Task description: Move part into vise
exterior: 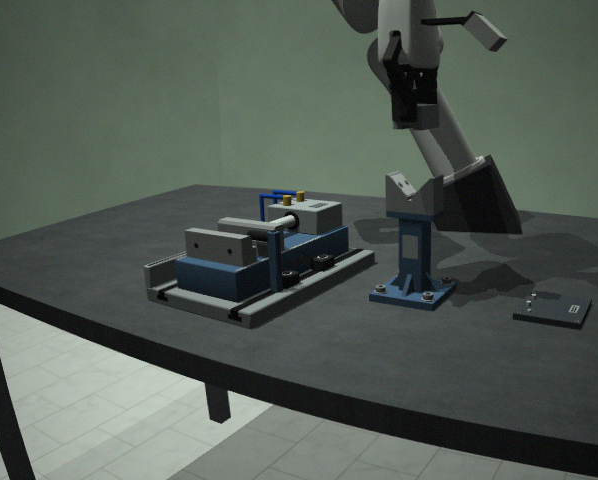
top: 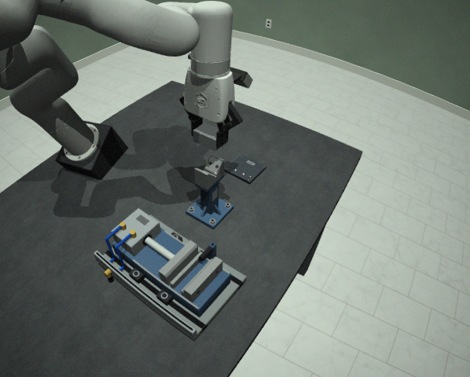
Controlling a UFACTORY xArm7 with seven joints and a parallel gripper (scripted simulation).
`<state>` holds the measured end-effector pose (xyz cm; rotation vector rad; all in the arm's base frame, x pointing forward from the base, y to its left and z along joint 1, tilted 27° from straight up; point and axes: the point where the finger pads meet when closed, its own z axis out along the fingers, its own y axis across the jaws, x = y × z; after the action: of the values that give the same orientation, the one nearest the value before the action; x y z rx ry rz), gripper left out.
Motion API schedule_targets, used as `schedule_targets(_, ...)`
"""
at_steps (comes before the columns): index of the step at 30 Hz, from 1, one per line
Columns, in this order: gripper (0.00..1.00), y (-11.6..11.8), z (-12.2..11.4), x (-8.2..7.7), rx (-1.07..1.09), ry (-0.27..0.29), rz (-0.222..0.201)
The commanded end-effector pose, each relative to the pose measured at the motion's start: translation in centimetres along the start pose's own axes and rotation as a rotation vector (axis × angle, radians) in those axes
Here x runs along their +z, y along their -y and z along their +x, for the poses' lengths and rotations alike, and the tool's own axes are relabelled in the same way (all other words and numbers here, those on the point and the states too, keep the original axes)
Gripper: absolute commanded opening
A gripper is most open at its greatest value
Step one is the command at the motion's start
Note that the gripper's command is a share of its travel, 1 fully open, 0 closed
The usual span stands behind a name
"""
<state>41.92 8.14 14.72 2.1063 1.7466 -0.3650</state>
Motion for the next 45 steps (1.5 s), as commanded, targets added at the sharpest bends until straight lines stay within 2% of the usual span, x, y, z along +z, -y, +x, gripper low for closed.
schedule_targets(1, 0.0, -0.1, 0.1, -0.2, 0.0, -0.002, -0.004)
schedule_targets(24, 0.0, -0.3, -0.1, -0.2, -0.018, -0.003, -0.004)
schedule_targets(45, 0.0, -1.3, -1.3, -0.3, -0.12, -0.008, -0.002)
